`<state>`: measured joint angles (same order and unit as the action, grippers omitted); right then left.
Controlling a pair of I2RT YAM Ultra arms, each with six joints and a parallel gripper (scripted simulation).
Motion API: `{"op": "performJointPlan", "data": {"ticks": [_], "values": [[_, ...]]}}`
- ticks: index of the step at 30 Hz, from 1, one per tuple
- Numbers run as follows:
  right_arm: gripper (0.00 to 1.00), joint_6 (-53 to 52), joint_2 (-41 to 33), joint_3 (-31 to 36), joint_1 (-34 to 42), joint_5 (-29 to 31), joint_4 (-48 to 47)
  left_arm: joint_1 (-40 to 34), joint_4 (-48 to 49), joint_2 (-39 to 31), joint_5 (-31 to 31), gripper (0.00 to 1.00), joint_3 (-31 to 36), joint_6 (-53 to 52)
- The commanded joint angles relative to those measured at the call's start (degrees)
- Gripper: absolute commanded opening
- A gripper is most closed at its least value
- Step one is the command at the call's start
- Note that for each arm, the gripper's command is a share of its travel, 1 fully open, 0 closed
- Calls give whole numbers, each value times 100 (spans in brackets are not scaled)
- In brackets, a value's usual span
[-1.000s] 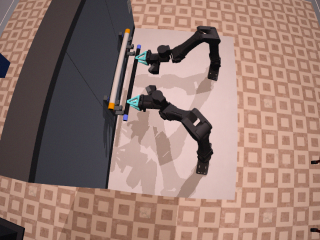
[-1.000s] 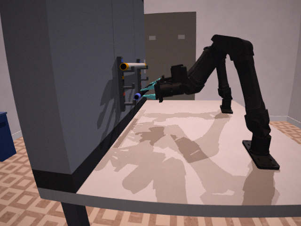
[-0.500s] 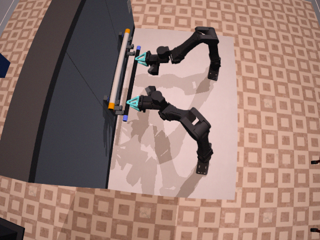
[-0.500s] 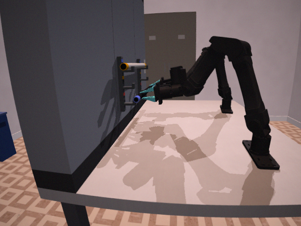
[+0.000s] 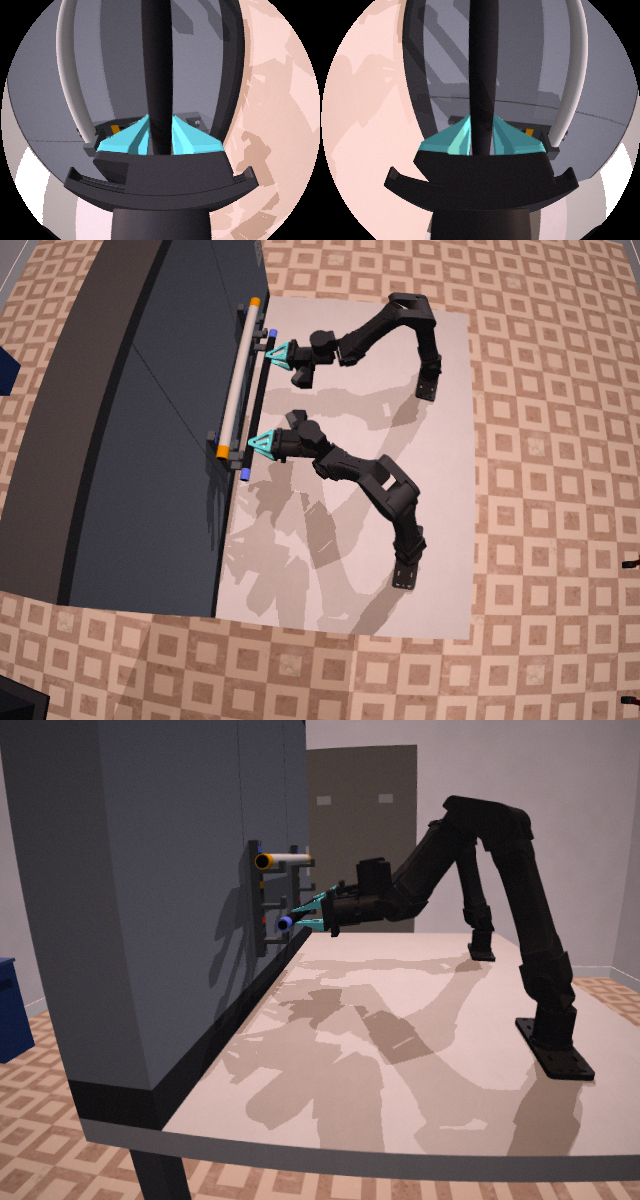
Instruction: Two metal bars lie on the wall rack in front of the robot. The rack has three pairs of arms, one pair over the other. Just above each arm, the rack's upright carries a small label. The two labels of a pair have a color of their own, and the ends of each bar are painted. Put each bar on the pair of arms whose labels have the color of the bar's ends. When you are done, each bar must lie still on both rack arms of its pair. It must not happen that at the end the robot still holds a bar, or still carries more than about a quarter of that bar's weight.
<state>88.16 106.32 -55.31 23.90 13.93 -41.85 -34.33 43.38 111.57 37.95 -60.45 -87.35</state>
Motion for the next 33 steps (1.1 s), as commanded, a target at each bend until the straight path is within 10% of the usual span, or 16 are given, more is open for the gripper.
{"op": "performJointPlan", "data": {"ticks": [1, 33], "values": [[0, 165, -95, -410, -69, -6, -316, 95, 308, -102, 15, 0, -334, -298], [0, 157, 375, -1036, -159, -109, -143, 312, 160, 290, -200, 0, -865, -306]]}}
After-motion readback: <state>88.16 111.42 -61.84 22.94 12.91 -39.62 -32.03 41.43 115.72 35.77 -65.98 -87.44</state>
